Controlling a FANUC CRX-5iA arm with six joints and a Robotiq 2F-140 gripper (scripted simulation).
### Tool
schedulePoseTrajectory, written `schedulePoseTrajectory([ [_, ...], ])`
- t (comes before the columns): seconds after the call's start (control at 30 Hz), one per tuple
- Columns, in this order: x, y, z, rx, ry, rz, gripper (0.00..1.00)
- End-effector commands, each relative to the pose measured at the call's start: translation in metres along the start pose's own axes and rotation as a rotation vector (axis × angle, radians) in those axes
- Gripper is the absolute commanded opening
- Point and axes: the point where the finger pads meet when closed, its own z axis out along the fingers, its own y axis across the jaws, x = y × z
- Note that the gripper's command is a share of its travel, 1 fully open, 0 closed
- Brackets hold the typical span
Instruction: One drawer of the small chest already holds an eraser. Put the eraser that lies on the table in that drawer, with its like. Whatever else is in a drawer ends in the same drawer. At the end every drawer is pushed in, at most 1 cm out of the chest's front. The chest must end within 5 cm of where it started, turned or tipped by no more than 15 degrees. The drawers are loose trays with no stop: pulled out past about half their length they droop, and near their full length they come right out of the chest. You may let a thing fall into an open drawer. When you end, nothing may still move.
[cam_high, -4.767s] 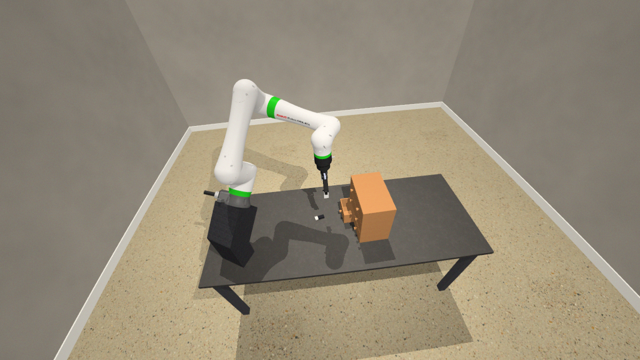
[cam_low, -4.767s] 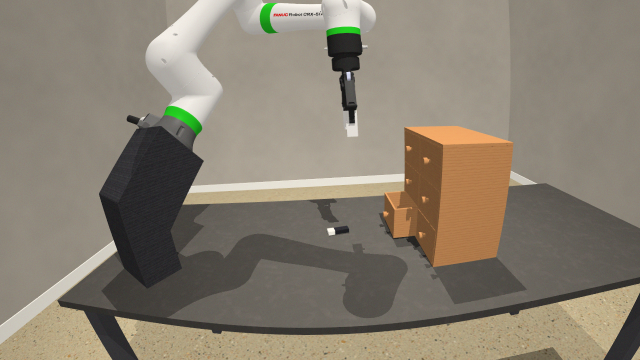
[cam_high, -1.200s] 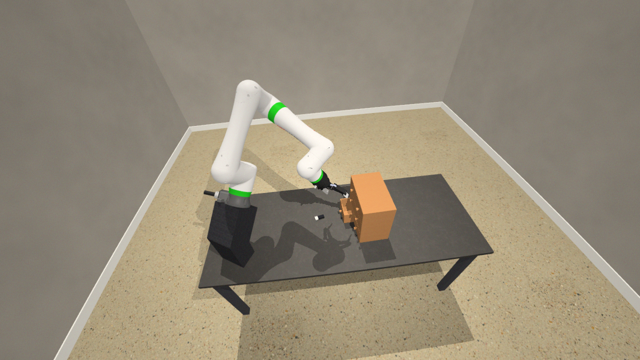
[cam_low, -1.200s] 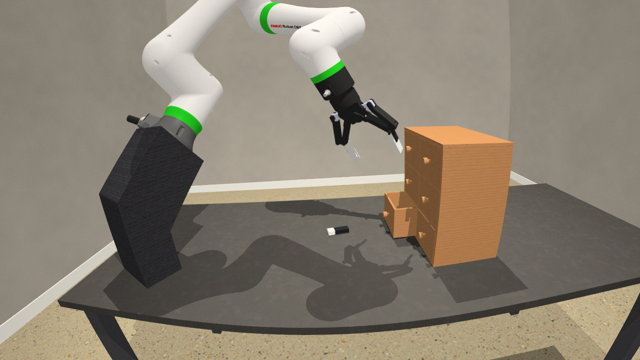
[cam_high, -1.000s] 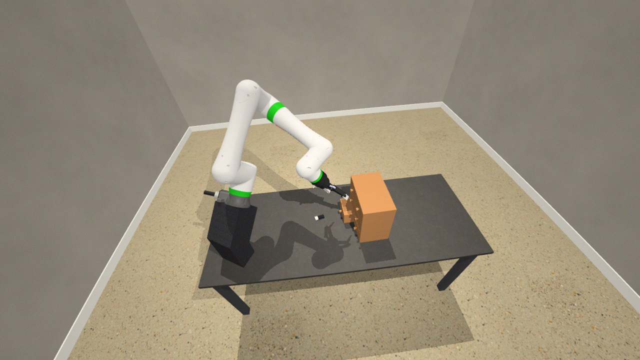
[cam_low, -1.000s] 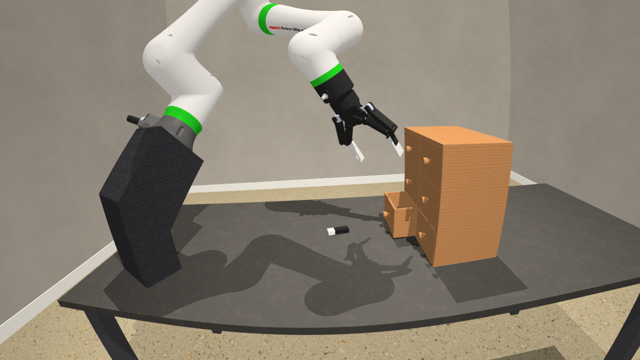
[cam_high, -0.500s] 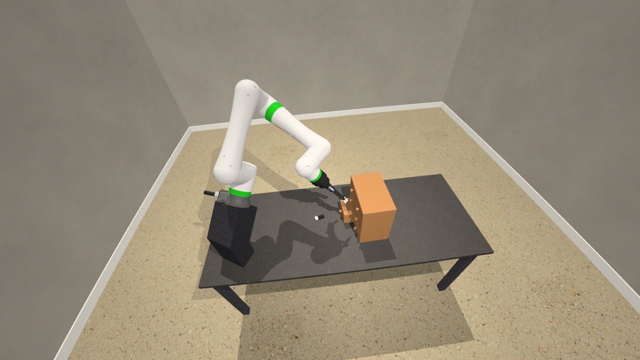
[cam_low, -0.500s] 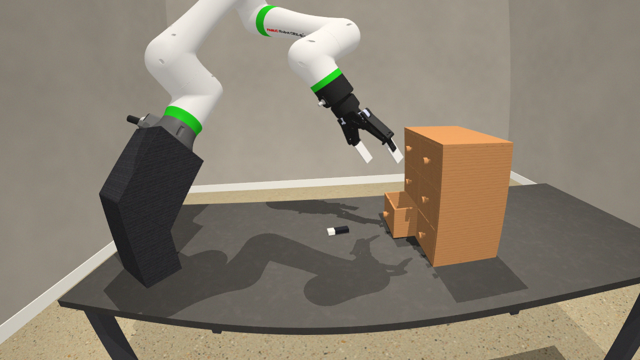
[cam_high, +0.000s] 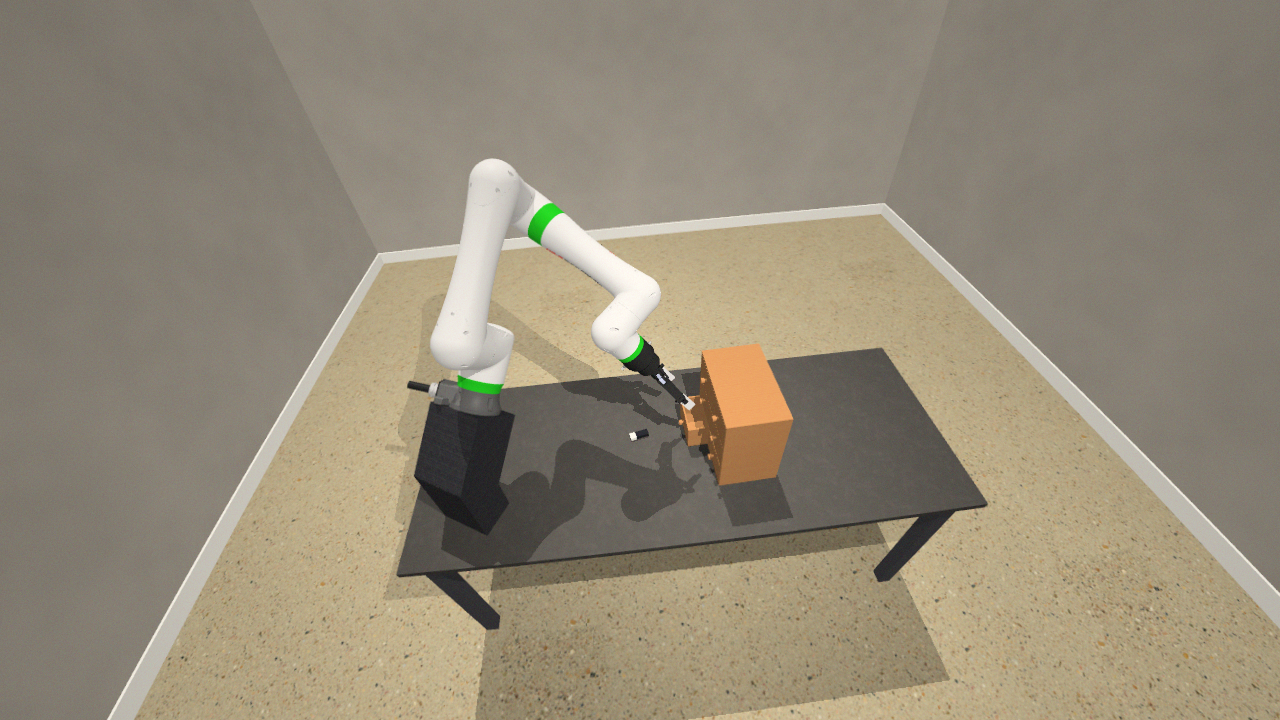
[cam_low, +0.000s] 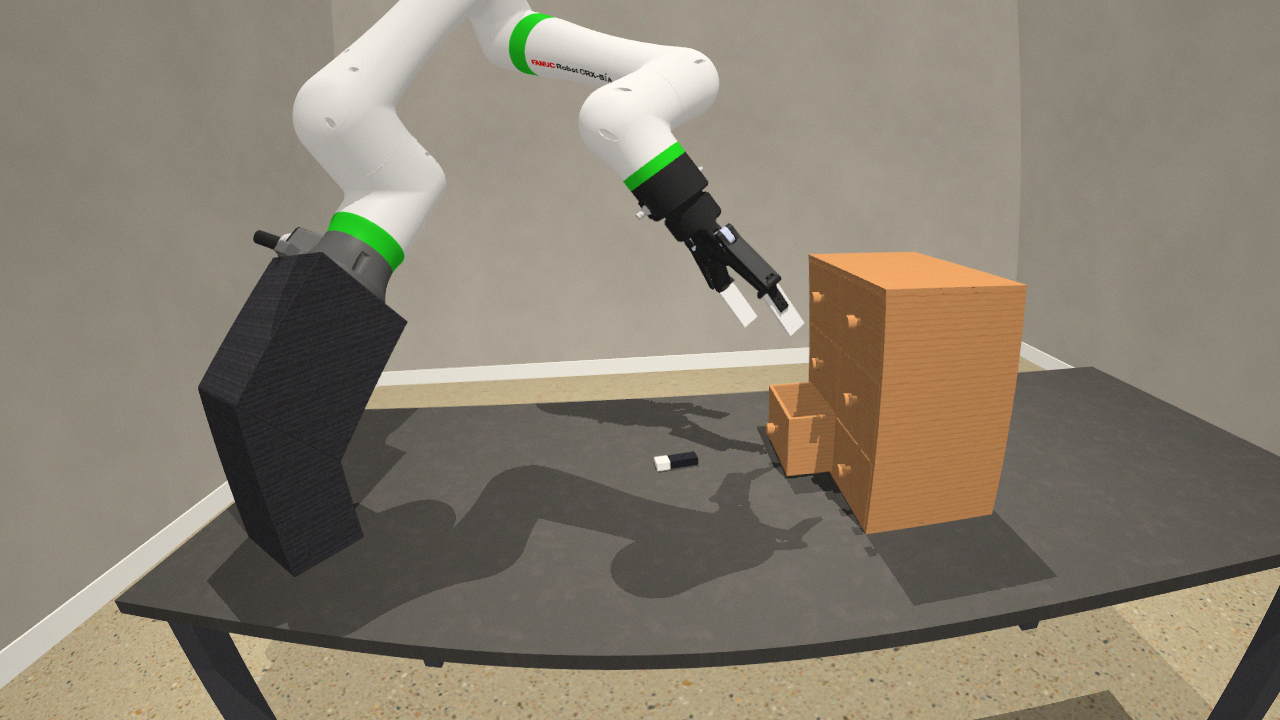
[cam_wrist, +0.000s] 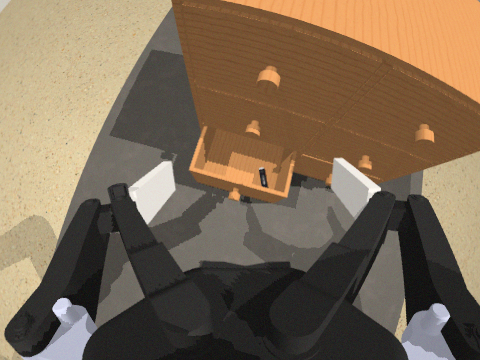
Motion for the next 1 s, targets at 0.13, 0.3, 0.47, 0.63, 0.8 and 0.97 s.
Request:
schedulePoseTrajectory([
  [0.13,0.0009,0.0005,0.0032,-0.021,-0.002,0.070,1.00],
  [0.3,0.0011,0.0006,0.0045,-0.030,-0.003,0.099,1.00],
  [0.47,0.0014,0.0007,0.0059,-0.039,-0.004,0.127,1.00],
  [0.63,0.0016,0.0008,0.0069,-0.045,-0.004,0.148,1.00],
  [0.8,0.0016,0.0009,0.0073,-0.048,-0.005,0.157,1.00],
  [0.97,0.0018,0.0009,0.0078,-0.051,-0.005,0.167,1.00],
])
